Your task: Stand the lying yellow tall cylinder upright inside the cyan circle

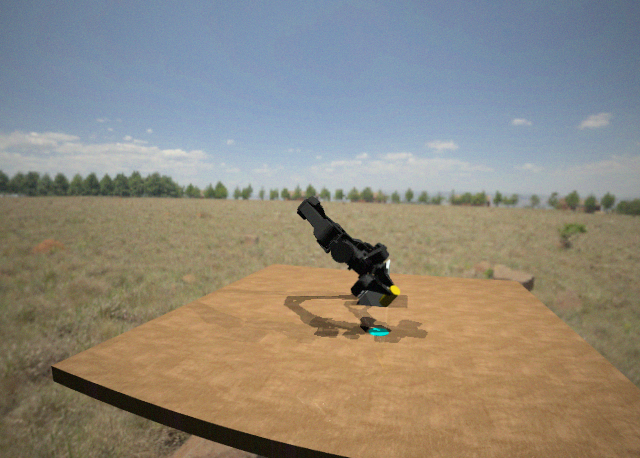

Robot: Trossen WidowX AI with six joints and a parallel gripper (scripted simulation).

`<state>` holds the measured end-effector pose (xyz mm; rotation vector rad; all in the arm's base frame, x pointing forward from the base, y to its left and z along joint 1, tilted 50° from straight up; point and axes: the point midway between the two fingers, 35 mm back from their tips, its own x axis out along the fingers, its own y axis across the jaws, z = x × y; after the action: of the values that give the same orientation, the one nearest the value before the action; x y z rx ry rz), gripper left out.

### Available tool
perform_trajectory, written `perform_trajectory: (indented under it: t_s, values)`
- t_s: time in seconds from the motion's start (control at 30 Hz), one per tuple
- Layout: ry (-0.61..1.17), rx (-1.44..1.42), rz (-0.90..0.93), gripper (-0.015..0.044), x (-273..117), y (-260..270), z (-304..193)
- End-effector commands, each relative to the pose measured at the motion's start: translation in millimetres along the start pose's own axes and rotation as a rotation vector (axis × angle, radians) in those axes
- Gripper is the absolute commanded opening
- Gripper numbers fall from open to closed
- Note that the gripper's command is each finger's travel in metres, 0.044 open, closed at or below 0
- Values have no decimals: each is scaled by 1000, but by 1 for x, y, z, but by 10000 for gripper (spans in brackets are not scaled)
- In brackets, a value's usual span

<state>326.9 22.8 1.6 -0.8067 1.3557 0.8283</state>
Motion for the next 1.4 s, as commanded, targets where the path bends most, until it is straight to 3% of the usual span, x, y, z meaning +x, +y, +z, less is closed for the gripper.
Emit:
perform_trajectory:
  t_s: [0.0, 1.37]
  values:
    - [-34, -11, 3, 105, 0, 1, -1]
    - [-326, -103, -65, 105, -14, -3, -1]
